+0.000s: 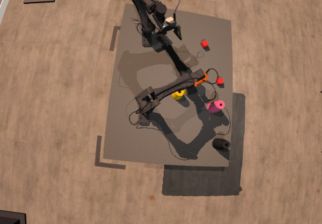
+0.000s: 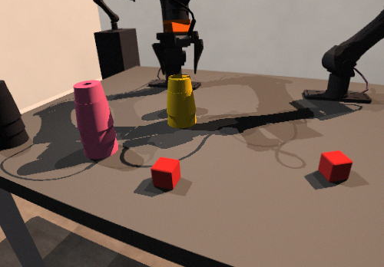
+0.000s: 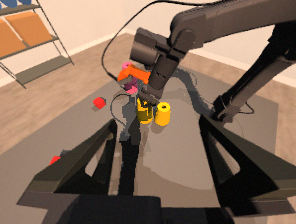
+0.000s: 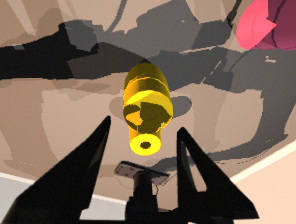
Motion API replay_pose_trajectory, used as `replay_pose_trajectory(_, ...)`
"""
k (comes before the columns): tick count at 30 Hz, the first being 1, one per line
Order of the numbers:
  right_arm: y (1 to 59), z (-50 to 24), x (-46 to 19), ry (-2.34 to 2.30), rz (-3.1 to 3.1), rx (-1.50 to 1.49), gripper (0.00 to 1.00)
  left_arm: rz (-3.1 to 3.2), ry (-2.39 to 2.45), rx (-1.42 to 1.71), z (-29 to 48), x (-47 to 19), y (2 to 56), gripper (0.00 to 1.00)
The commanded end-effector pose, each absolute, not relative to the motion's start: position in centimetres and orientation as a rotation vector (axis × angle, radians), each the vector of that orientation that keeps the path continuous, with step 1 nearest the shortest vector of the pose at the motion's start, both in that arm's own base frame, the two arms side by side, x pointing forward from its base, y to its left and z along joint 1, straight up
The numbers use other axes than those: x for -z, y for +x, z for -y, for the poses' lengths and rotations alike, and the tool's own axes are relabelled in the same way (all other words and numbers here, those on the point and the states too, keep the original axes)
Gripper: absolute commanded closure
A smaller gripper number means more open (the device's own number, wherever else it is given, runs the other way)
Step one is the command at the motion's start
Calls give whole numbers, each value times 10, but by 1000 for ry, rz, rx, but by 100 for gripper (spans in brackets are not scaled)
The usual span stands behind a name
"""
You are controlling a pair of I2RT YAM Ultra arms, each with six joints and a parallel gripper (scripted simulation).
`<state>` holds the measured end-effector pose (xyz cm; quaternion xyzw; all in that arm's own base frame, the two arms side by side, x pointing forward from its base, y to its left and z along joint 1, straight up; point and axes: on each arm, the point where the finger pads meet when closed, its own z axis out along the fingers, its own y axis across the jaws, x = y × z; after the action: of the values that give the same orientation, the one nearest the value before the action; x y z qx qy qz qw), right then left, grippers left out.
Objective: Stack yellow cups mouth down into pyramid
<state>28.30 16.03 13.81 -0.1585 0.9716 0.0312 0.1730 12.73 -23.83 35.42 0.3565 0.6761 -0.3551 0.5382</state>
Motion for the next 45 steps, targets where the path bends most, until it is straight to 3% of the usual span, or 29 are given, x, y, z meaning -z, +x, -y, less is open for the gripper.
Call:
replay_pose_trajectory(1, 287, -162, -129, -465, -2753, -80, 18, -1576, 828, 867, 235, -363, 124, 0)
replay_pose_trajectory(30, 293, -161, -106, -459, -2765, -73, 18, -1576, 828, 867, 235, -363, 124, 0)
replay_pose_trajectory(34, 294, -164, -112, -454, -2748, -86, 26, -1576, 828, 867, 235, -363, 124, 0)
replay_pose_trajectory(38, 294, -164, -112, -454, -2748, -86, 26, -1576, 828, 867, 235, -363, 124, 0)
replay_pose_trajectory(45, 294, -164, -109, -454, -2756, -73, 36, -1576, 828, 867, 235, -363, 124, 0)
